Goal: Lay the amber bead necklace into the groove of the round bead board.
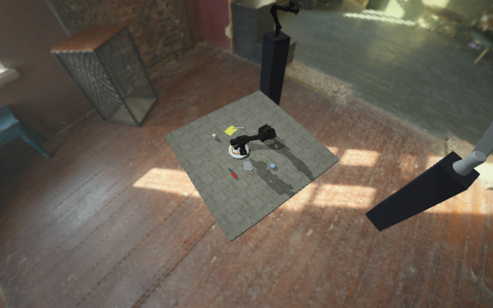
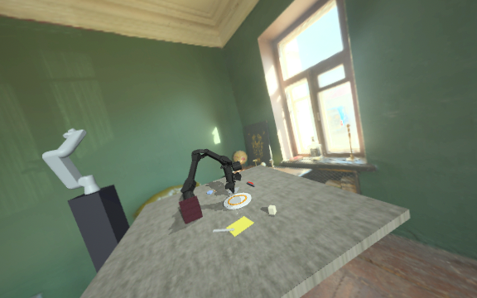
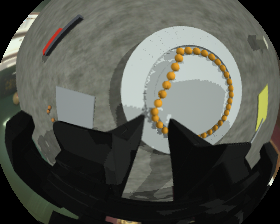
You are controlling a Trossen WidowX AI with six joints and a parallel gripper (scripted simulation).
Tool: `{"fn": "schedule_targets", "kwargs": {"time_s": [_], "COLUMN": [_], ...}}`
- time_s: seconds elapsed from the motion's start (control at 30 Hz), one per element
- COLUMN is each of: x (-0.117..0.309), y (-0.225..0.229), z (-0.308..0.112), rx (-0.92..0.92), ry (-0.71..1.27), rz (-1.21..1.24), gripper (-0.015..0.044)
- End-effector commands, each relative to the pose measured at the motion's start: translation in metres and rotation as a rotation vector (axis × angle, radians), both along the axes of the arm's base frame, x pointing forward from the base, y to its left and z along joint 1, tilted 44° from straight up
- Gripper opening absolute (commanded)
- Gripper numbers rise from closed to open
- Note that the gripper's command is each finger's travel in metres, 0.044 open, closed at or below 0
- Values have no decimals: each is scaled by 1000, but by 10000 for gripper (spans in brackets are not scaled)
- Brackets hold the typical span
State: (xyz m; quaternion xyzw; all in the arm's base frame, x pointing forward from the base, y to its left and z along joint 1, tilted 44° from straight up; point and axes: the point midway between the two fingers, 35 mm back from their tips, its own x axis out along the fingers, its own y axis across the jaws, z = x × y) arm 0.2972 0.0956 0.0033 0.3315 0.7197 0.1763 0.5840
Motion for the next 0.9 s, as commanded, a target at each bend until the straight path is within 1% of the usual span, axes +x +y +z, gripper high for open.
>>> {"fn": "schedule_targets", "kwargs": {"time_s": [0.0,0.67,0.8,0.83,0.87], "x": [-1,-5,-4,-4,-4], "y": [3,23,21,21,21], "z": [-4,-21,-19,-19,-19], "rx": [1,7,2,2,2], "ry": [4,4,-4,-4,-4], "rz": [-2,-1,4,4,4], "gripper": [120,120,15,0,0]}}
